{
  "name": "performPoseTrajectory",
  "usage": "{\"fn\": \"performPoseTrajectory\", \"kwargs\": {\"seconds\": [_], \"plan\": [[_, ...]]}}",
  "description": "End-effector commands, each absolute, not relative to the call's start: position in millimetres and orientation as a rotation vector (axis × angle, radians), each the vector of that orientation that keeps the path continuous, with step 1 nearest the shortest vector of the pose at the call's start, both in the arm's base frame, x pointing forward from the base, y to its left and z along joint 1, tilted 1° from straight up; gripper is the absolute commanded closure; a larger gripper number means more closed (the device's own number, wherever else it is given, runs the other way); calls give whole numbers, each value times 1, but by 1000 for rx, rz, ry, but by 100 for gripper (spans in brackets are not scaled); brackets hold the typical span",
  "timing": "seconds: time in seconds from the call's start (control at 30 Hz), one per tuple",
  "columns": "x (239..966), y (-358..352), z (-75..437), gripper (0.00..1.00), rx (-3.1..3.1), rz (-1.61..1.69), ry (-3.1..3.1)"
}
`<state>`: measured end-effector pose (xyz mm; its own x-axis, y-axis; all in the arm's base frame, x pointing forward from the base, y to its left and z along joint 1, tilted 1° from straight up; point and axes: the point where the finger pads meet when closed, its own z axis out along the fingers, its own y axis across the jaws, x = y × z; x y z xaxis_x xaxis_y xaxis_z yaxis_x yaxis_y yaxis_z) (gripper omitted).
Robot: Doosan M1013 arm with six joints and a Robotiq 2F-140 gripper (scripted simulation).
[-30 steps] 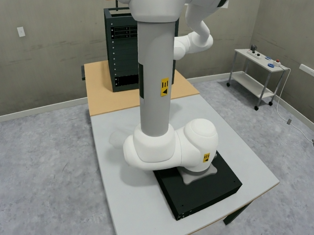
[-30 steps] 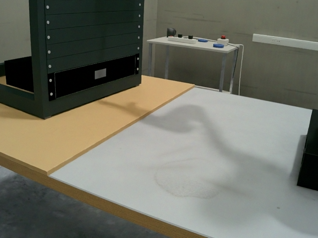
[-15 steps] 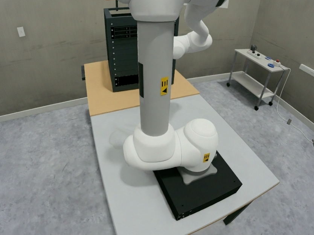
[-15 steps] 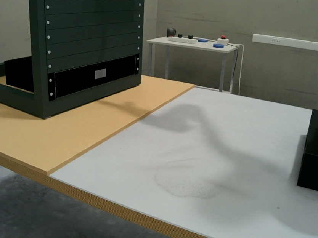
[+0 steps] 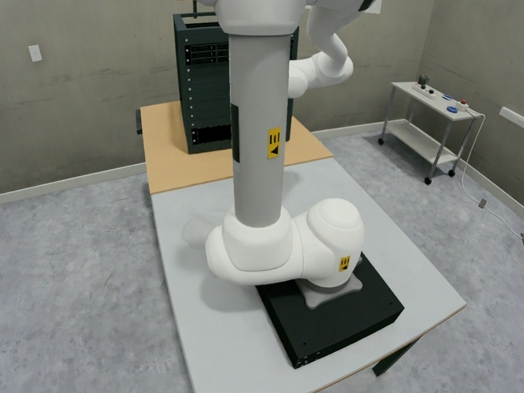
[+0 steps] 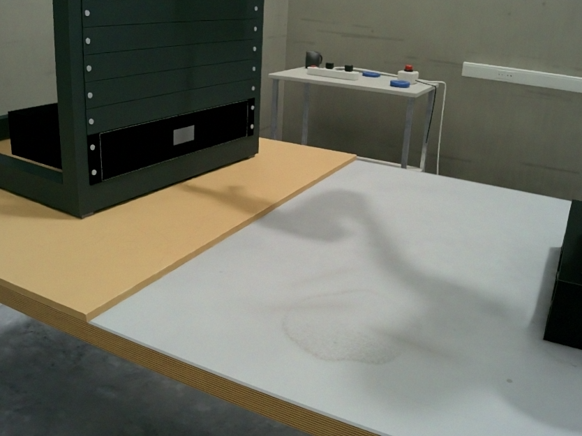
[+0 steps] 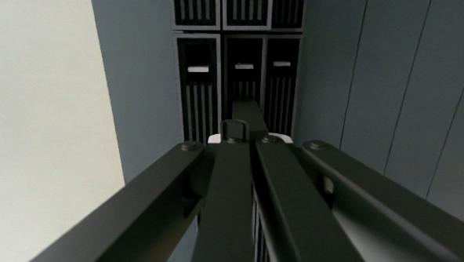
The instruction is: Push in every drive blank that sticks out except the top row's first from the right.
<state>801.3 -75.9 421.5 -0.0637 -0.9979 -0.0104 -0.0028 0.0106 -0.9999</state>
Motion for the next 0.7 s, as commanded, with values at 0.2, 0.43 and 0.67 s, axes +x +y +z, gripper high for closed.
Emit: {"fn": "performPoseTrajectory", "kwargs": {"seconds": [0.2,0.43,0.67], "plan": [[806,-76,422,90,-1172,-1247,1262],[807,-76,422,90,-1172,-1247,1262],[809,-76,422,90,-1172,-1247,1262]]}}
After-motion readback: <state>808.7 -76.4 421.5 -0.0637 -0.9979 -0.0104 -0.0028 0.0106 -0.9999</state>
